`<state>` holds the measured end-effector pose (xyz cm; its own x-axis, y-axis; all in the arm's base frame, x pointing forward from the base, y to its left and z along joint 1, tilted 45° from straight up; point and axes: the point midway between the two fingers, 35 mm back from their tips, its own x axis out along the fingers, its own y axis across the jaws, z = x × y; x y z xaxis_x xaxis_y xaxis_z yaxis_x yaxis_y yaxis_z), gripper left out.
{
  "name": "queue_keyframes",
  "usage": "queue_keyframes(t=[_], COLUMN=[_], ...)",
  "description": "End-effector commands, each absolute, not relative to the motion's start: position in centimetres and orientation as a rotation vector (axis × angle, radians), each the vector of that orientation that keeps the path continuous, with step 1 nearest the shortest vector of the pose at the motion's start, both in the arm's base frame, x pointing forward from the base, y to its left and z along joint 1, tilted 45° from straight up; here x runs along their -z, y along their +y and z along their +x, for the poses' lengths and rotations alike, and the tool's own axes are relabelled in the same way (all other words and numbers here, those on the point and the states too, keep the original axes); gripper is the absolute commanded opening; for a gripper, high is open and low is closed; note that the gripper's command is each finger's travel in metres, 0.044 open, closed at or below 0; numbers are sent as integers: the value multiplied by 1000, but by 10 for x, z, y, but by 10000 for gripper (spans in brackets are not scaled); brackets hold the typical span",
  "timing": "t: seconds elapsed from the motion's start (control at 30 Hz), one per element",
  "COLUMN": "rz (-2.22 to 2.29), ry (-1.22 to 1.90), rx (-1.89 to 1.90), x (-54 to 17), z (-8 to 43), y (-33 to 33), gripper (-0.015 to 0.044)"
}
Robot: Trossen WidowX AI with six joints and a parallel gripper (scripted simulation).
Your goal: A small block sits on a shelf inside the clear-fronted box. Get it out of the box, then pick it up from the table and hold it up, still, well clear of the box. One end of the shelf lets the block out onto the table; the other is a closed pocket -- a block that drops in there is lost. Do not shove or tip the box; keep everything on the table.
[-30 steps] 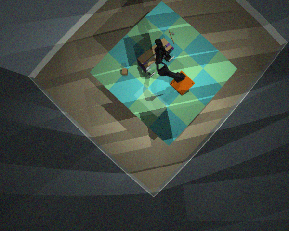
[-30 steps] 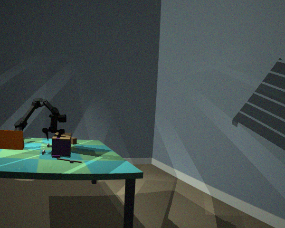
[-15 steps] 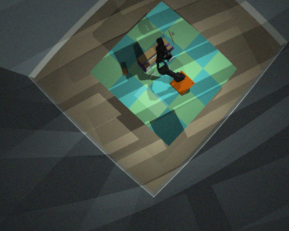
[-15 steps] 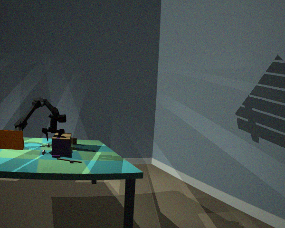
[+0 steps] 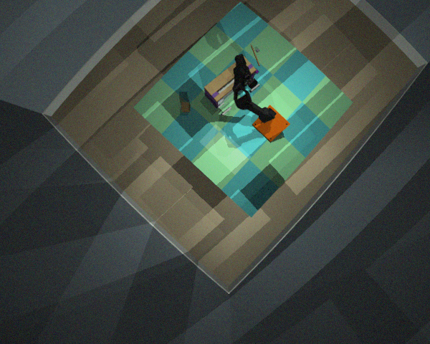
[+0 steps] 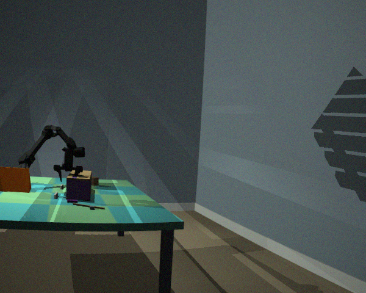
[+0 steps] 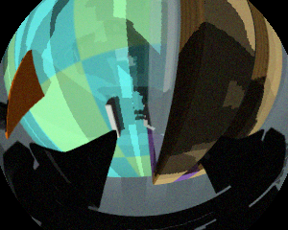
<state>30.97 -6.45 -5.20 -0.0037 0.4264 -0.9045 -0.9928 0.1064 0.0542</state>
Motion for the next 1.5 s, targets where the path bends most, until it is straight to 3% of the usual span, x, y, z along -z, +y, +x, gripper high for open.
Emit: queue_keyframes(t=[0.0, 0.57, 0.83, 1.17, 1.3, 1.47], rz=[-789, -790, -784, -782, -567, -120], ry=[957, 957, 967, 967, 1086, 1275], rx=[-1326, -1325, -1320, -1305, -1144, -809], x=[56, 68, 23, 25, 26, 29], z=[309, 307, 304, 305, 302, 296], y=[-67, -79, -121, -122, -124, -129], gripper=[400, 400, 400, 400, 295, 285])
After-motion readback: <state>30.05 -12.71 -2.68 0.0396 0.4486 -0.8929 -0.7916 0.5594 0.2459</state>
